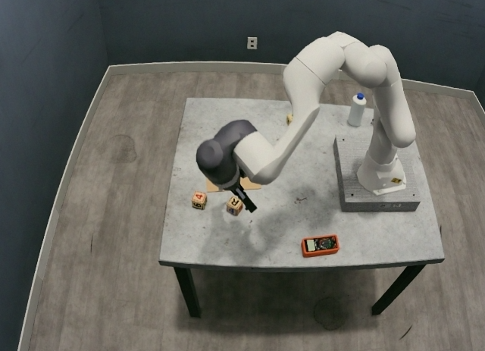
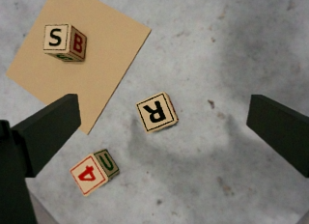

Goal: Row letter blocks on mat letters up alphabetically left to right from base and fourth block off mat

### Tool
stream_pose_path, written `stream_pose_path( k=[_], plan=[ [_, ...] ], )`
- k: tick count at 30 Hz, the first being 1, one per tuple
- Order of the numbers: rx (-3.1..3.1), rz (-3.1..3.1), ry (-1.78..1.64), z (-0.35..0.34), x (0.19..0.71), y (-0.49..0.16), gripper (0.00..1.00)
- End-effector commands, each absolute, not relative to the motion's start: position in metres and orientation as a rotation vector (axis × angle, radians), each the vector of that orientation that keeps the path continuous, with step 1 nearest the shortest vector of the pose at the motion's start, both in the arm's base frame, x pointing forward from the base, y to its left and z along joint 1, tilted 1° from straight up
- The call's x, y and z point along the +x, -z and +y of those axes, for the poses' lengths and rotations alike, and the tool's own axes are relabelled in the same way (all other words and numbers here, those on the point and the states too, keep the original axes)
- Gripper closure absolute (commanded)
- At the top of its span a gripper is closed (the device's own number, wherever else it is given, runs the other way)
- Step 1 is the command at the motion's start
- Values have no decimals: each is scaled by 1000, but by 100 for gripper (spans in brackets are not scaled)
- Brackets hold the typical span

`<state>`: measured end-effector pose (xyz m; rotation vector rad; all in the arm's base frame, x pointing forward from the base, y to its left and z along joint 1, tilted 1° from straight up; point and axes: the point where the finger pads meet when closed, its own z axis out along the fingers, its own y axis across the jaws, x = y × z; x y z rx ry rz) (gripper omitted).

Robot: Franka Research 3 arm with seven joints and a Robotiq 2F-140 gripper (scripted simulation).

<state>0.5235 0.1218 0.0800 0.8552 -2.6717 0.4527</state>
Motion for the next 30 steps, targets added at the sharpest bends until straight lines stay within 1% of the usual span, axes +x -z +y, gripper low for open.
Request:
stream_pose_path(
  k=[1,9,30],
  plan=[
    [1001,-2619,-328,119,526,-80,0],
    [1032,-2627,-189,108,531,-82,0],
    [1033,-2627,-187,108,531,-82,0]
  ],
)
